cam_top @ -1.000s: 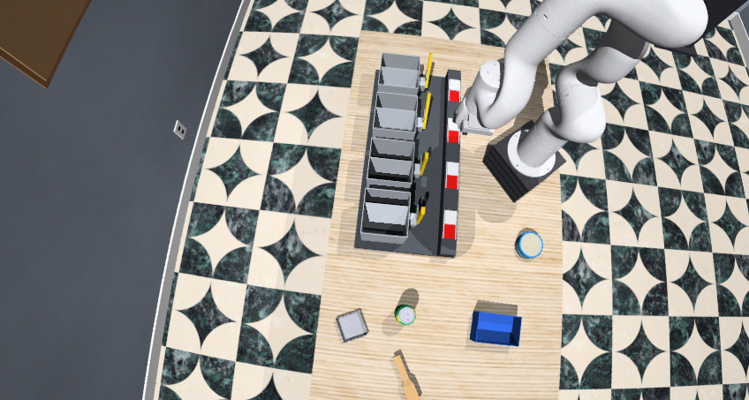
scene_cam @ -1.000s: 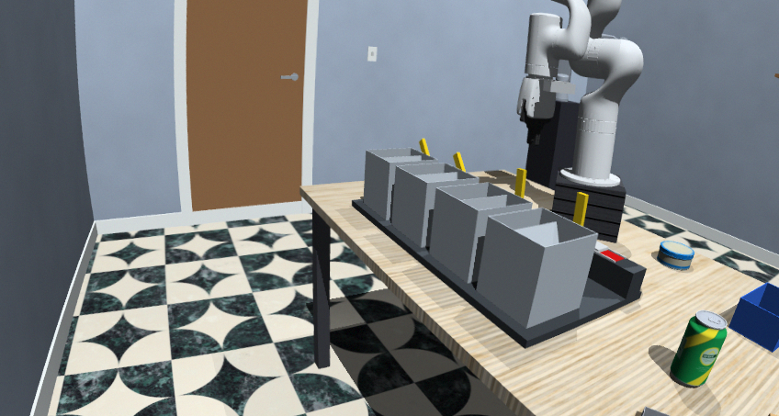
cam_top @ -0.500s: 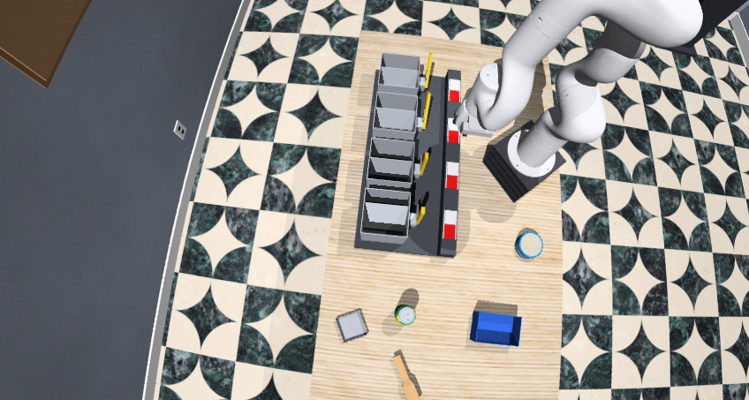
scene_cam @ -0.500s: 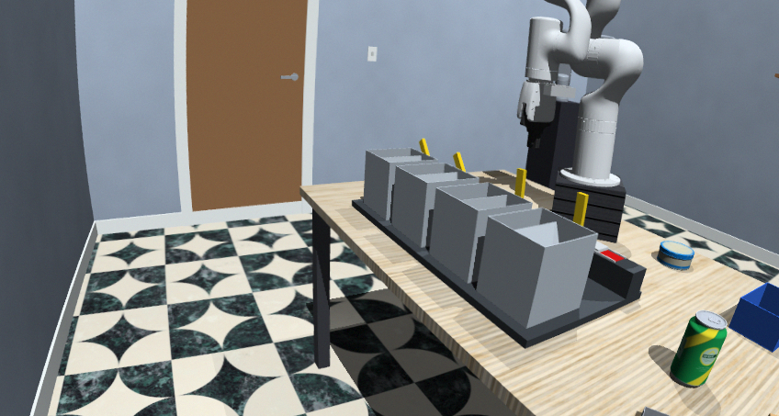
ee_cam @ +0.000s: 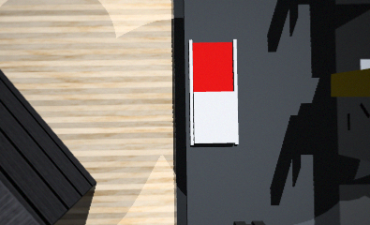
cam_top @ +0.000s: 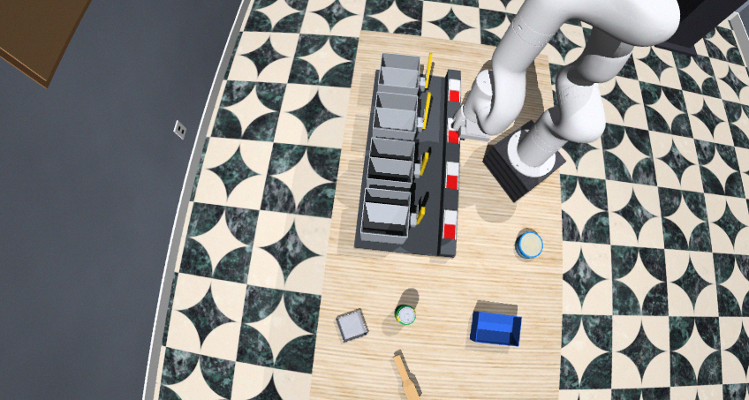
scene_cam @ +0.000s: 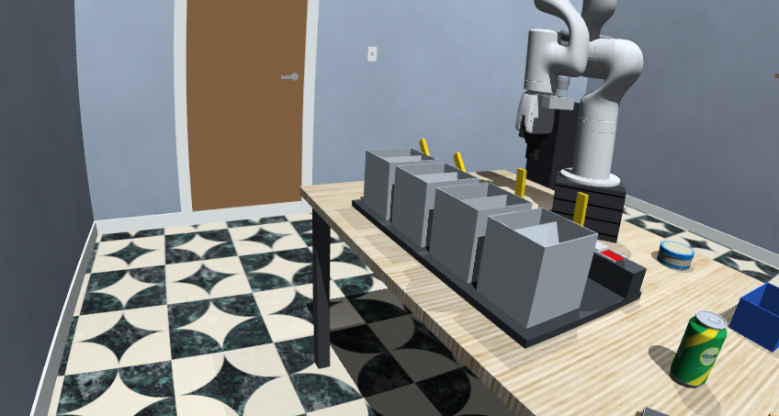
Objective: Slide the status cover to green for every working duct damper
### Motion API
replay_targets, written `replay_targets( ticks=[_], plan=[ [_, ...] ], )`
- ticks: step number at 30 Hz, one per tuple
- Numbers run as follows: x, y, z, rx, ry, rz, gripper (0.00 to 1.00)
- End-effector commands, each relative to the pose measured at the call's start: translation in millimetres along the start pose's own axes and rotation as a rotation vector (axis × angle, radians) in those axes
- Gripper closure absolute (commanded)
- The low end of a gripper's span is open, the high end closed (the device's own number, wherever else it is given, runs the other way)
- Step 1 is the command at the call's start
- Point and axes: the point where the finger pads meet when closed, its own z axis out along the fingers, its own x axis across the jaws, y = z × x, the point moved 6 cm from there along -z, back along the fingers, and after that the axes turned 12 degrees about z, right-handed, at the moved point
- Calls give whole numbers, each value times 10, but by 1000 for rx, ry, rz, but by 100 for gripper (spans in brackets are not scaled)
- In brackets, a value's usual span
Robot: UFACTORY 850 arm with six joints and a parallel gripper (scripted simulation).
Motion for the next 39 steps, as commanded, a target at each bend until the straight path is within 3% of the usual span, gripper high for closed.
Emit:
replay_targets(
  ticks=[1,39],
  plan=[
    [6,-3,78,-5,4,0,100],
    [4,0,298,-6,4,0,100]
  ],
)
